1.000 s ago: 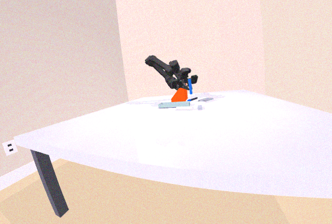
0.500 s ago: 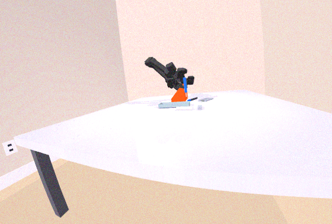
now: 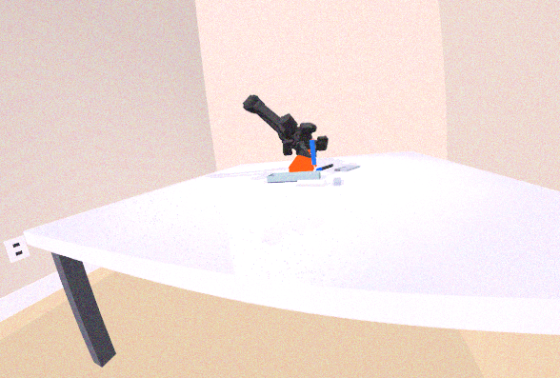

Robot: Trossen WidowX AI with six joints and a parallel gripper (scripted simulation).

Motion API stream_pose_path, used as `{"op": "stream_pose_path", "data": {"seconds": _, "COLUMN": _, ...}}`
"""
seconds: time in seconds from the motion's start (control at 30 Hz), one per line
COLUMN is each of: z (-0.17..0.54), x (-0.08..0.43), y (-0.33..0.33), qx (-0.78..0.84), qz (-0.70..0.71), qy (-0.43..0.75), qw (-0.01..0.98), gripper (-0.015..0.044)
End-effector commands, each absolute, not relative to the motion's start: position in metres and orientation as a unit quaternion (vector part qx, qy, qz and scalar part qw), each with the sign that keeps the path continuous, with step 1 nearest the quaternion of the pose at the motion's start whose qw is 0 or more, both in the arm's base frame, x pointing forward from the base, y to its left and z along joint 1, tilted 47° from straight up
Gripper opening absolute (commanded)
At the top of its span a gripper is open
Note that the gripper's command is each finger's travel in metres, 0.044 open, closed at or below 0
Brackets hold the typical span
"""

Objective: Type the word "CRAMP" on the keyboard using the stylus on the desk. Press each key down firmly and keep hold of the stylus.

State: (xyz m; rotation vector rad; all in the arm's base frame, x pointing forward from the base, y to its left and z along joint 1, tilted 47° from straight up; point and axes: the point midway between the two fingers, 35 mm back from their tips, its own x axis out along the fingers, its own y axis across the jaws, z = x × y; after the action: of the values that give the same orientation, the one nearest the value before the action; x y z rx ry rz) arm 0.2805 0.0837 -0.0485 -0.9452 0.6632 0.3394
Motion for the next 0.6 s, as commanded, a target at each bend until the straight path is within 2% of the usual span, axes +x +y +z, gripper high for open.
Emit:
{"op": "stream_pose_path", "data": {"seconds": 0.0, "z": -0.0497, "x": 0.2803, "y": 0.0835, "qx": -0.446, "qz": 0.163, "qy": 0.310, "qw": 0.823, "gripper": 0.0081}}
{"op": "stream_pose_path", "data": {"seconds": 0.57, "z": -0.0586, "x": 0.2810, "y": 0.0740, "qx": -0.447, "qz": 0.162, "qy": 0.311, "qw": 0.823, "gripper": 0.0081}}
